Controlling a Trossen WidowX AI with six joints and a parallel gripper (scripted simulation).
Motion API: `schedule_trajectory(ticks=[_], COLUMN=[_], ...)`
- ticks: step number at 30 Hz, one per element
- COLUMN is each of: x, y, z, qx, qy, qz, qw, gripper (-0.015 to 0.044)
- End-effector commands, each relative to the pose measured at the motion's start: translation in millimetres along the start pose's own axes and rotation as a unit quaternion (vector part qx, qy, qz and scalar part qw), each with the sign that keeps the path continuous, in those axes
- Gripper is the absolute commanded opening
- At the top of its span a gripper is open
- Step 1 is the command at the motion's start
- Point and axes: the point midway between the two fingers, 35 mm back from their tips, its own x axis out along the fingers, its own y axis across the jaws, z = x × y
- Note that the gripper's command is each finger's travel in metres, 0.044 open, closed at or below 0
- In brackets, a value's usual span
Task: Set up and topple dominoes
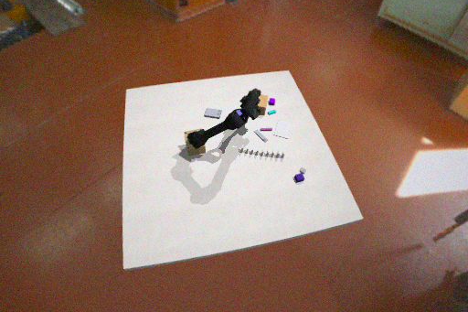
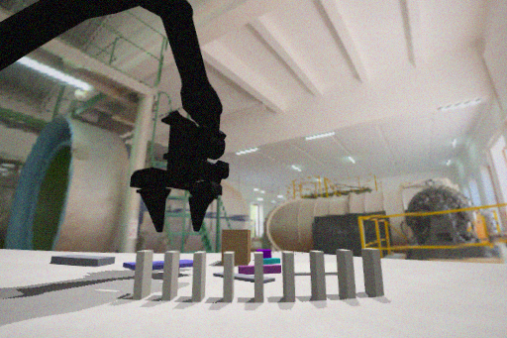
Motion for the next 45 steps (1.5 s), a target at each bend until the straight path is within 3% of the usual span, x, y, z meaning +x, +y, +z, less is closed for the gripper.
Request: schedule_trajectory(ticks=[1,17,30,40,45], x=[33,48,48,45,-28], y=[-8,-9,-9,-9,2], z=[-3,-3,-3,-3,-3], qx=[-0.007,-0.007,-0.007,-0.007,-0.007], qy=[0.0,0.0,0.0,0.0,0.004], qz=[-0.016,-0.017,-0.017,-0.017,-0.012], qw=[1.0,1.0,1.0,1.0,1.0], gripper=[0.044,0.044,0.0107,0.0107,0.0107])
